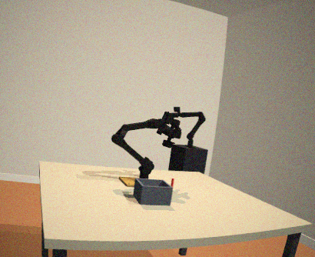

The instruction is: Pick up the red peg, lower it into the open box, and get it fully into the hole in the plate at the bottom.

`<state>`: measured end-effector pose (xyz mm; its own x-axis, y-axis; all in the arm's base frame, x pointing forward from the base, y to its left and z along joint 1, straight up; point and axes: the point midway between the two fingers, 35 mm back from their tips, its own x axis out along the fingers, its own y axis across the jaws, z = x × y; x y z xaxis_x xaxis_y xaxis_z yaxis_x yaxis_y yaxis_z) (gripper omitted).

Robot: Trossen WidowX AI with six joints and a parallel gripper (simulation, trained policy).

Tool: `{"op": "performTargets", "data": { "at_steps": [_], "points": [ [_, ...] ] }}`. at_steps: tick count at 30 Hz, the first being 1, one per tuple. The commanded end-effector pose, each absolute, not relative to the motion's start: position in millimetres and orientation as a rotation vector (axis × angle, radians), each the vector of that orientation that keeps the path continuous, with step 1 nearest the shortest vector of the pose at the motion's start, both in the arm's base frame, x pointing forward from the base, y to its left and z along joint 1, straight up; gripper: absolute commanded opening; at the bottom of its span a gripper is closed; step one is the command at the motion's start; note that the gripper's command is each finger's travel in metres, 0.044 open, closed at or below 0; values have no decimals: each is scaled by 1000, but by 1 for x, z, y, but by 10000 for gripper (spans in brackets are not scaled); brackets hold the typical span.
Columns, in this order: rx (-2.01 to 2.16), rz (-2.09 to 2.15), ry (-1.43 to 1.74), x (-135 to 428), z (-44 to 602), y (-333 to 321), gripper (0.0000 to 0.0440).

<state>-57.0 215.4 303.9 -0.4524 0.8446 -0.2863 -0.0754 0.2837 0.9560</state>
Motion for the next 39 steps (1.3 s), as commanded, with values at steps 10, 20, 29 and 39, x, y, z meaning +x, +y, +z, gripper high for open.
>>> {"op": "performTargets", "data": {
  "at_steps": [10,20,29,39],
  "points": [
    [757,893,1468,28,262,231,440],
    [765,535,1362,93,232,213,440],
    [766,196,1318,138,203,180,440],
    [766,-175,1312,167,168,138,440]
  ]
}}
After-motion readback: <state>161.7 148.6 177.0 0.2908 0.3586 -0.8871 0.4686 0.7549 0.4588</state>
